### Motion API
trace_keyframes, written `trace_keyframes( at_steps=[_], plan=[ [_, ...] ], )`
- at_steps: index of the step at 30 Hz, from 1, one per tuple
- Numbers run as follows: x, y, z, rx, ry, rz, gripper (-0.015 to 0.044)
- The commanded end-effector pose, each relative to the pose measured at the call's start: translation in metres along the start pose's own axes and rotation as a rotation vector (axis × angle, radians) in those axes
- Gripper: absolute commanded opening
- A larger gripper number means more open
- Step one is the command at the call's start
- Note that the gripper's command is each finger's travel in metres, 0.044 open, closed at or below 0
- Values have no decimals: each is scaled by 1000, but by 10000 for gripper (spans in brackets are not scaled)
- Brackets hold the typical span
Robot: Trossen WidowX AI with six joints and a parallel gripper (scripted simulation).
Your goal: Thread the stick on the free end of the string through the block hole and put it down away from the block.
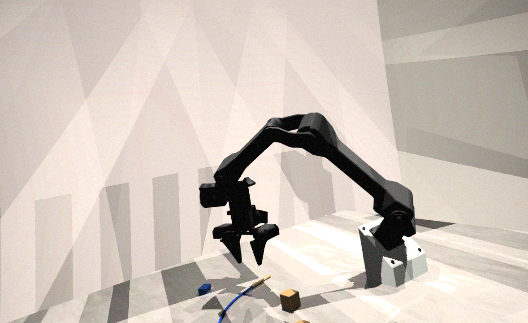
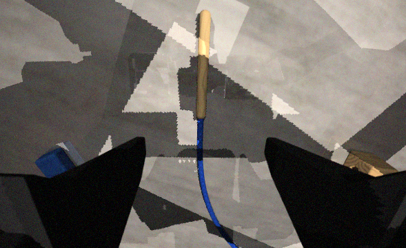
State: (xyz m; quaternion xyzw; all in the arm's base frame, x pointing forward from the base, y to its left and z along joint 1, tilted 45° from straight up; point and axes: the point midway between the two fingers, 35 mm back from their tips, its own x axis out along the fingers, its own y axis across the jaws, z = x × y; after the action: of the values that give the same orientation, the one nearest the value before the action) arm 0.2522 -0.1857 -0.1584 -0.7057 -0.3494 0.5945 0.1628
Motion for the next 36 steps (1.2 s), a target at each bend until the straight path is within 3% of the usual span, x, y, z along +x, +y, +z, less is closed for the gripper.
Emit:
trace_keyframes(
  at_steps=[1,5,36],
  plan=[
    [1,0,1,10,-6,-2,230],
    [1,0,1,10,-6,-2,125],
    [35,1,1,9,-5,-2,125]
  ],
)
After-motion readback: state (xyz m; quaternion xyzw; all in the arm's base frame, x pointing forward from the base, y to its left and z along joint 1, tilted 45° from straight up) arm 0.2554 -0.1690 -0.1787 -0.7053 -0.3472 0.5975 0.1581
